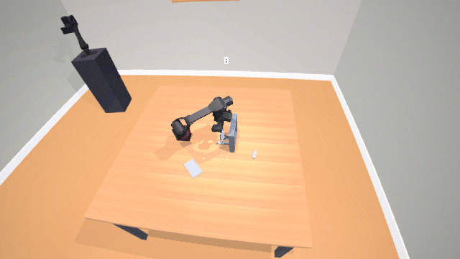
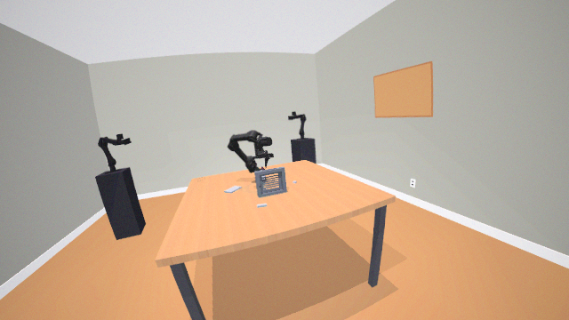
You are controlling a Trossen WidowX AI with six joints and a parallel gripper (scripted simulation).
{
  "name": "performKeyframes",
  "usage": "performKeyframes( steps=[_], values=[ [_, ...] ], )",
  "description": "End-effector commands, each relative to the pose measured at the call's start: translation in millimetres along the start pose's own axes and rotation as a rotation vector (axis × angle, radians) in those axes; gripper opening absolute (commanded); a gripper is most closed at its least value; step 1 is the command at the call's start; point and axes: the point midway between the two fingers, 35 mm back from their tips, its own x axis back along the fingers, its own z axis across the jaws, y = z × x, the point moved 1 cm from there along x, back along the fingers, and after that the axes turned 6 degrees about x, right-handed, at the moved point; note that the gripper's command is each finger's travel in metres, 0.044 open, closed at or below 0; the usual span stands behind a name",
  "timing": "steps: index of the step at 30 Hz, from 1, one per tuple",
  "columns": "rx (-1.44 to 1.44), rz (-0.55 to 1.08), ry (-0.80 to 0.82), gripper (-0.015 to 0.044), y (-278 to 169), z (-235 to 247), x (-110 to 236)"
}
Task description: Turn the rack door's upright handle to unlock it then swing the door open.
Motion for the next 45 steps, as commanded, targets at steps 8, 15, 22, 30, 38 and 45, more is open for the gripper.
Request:
performKeyframes(
  steps=[8,15,22,30,38,45],
  values=[
    [0.027,0.034,0.005,0.0299,-1,0,-16],
    [0.033,0.056,0.008,0.0299,-1,0,-28],
    [0.040,0.077,0.012,0.0299,-1,0,-39],
    [0.047,0.102,0.017,0.0299,-2,0,-52],
    [0.049,0.109,0.019,0.0194,-3,-1,-56],
    [0.049,0.109,0.019,0.0088,-3,-1,-56]
  ],
)
